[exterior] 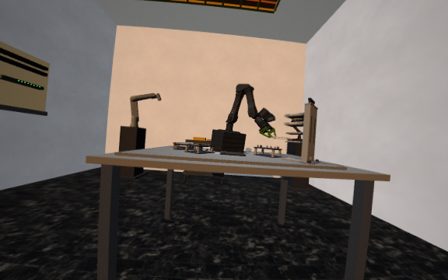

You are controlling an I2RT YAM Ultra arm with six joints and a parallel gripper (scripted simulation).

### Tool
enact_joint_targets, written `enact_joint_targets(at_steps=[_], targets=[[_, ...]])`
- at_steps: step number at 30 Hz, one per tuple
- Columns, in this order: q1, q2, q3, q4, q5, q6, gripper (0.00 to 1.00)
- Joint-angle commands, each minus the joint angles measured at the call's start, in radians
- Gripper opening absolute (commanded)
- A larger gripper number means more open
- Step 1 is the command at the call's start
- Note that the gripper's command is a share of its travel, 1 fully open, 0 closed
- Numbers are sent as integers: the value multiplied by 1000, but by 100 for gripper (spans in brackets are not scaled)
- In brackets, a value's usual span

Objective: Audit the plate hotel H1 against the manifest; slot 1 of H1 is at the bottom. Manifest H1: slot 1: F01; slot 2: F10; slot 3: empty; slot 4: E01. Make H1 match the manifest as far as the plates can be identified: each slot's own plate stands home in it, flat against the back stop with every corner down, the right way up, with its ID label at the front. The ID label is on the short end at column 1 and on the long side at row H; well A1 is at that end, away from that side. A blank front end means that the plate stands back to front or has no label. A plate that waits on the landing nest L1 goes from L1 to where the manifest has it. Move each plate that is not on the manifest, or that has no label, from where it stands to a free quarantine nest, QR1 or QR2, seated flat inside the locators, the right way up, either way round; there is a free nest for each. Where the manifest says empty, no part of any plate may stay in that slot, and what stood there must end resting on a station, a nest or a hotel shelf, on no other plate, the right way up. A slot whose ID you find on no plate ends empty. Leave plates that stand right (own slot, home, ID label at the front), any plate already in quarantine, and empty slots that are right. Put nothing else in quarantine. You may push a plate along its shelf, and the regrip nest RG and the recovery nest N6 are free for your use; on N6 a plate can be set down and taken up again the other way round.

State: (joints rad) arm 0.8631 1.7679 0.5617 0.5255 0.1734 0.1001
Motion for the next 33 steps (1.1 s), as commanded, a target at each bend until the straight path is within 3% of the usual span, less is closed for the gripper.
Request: enact_joint_targets(at_steps=[1,33], targets=[[0,-5,8,11,0,-1,86],[-5,19,35,9,-4,-4,86]])
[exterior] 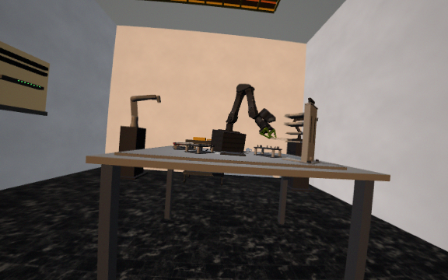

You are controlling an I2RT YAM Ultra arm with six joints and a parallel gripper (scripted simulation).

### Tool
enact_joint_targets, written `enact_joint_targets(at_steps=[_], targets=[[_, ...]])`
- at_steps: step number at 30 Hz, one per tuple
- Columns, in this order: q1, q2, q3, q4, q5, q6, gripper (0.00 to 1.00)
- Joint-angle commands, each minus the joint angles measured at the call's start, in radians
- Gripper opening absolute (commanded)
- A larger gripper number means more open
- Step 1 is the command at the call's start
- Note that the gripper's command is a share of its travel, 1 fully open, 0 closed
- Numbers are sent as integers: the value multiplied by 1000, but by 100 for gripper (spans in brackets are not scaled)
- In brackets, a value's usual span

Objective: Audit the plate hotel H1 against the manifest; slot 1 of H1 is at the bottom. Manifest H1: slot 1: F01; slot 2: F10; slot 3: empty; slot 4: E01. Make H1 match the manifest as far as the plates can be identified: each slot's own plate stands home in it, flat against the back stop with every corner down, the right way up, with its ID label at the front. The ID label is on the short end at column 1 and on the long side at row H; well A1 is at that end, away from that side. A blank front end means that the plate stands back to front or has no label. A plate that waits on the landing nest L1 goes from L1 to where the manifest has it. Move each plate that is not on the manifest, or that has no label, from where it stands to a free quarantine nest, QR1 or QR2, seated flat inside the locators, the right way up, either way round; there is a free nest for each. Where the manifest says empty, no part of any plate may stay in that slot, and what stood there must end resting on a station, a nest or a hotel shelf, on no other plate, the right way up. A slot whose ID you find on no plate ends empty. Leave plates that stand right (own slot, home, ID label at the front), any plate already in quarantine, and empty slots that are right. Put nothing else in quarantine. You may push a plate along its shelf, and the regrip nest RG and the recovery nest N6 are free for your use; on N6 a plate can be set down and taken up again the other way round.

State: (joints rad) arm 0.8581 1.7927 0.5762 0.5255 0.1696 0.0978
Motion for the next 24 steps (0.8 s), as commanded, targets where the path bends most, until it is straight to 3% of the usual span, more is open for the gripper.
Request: enact_joint_targets(at_steps=[1,24], targets=[[0,-6,21,9,0,-2,86],[-9,37,74,0,-7,-8,86]])
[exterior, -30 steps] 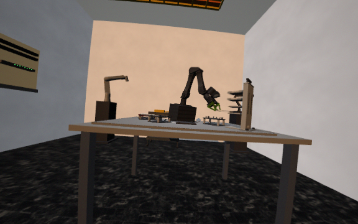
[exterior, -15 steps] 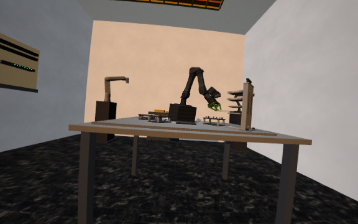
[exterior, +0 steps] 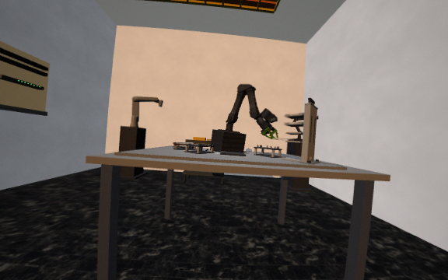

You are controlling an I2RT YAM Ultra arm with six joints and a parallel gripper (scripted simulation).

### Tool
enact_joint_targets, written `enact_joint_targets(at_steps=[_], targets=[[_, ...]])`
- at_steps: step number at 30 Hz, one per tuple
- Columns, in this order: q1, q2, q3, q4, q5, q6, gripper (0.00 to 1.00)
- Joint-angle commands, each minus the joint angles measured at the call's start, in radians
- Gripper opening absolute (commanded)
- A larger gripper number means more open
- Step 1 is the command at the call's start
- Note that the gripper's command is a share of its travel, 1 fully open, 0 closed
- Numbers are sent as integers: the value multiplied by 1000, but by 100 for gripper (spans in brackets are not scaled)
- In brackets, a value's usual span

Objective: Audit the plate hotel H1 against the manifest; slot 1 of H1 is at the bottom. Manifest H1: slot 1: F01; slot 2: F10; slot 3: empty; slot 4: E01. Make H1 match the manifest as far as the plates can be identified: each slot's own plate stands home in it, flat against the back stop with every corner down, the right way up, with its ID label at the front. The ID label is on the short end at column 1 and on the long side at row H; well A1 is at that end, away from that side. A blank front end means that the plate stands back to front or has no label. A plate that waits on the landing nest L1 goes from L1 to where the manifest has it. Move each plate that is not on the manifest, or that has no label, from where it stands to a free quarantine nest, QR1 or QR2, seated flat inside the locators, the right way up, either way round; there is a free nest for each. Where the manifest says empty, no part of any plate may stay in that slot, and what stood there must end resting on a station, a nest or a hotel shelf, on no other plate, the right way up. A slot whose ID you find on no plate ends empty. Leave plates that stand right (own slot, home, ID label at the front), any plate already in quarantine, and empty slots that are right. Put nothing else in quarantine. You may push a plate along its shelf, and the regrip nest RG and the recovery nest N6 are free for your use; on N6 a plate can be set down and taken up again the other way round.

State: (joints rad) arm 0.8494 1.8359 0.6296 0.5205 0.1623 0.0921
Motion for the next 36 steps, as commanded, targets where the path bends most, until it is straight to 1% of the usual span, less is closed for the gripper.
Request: enact_joint_targets(at_steps=[1,36], targets=[[-1,-4,23,5,0,-2,86],[-12,59,104,-11,-10,-10,86]])
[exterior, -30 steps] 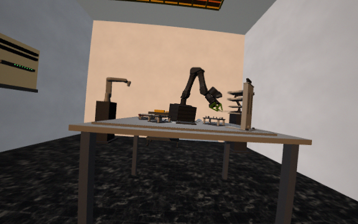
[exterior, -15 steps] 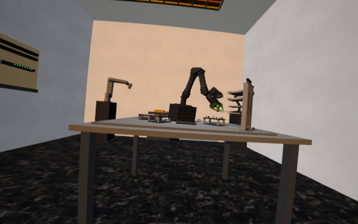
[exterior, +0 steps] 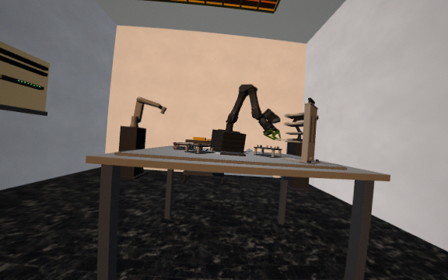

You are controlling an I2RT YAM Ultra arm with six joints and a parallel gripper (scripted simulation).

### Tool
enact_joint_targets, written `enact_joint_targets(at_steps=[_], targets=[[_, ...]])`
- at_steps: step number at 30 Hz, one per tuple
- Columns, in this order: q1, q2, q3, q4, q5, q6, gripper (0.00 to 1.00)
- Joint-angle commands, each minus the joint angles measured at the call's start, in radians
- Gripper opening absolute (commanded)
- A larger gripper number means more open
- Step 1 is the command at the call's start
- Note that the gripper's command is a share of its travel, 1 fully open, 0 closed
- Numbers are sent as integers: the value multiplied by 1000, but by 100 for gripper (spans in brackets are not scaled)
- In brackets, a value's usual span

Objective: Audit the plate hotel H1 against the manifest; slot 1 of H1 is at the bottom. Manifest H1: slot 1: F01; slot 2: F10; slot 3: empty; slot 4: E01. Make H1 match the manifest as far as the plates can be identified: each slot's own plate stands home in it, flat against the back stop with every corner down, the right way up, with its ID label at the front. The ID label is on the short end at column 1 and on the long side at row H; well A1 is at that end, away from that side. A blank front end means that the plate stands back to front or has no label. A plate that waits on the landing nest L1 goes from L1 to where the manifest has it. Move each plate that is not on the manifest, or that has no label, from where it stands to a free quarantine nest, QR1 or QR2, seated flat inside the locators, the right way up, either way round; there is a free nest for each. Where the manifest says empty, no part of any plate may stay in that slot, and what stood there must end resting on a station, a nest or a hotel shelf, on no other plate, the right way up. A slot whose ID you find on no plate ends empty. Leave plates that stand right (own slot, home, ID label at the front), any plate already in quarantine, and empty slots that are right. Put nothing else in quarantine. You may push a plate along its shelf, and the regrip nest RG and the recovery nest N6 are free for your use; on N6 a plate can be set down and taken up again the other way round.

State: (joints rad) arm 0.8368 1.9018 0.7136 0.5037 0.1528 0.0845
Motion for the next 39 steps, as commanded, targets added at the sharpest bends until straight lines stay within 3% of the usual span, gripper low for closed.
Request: enact_joint_targets(at_steps=[1,39], targets=[[0,-7,20,6,0,-2,86],[-3,20,39,14,-2,-4,86]])
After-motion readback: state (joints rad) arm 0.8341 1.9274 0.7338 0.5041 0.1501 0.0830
